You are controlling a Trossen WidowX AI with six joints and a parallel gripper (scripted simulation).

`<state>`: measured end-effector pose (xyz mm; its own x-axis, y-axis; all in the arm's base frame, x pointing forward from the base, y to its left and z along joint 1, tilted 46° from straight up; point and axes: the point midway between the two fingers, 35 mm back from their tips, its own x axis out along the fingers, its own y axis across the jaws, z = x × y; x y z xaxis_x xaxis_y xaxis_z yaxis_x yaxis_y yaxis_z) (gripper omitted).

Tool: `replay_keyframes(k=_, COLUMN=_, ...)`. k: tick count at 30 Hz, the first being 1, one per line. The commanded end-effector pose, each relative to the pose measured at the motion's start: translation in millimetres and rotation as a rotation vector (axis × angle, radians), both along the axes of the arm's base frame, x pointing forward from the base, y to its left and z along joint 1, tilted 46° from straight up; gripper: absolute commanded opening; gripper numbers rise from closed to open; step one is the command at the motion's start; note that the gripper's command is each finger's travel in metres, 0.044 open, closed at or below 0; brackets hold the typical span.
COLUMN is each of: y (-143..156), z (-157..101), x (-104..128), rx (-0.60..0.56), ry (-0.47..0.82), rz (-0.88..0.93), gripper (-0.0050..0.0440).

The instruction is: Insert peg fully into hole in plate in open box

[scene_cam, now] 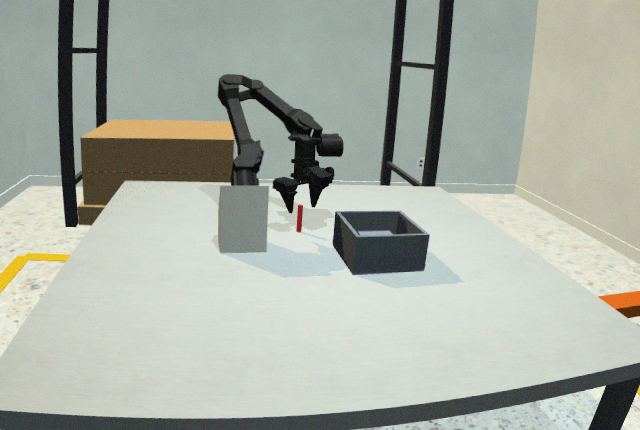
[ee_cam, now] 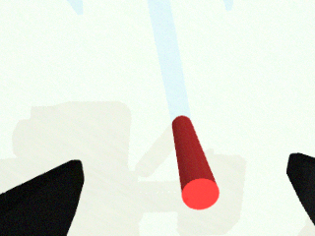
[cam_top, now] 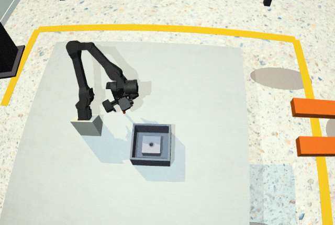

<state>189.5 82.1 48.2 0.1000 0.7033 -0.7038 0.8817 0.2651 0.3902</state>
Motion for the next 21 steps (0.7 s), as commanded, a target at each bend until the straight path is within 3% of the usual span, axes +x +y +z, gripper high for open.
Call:
replay_keyframes(k=1, y=7, z=-6, x=-2, rx=0.006, ry=0.012, rz=0.003, gripper=0.044)
replay_keyframes(k=15, y=20, z=-17, x=-3, rx=0.012, ry=0.011, rz=0.003, gripper=0.044)
replay_keyframes(k=21, y=20, z=-17, x=-3, rx=0.012, ry=0.011, rz=0.003, gripper=0.0296)
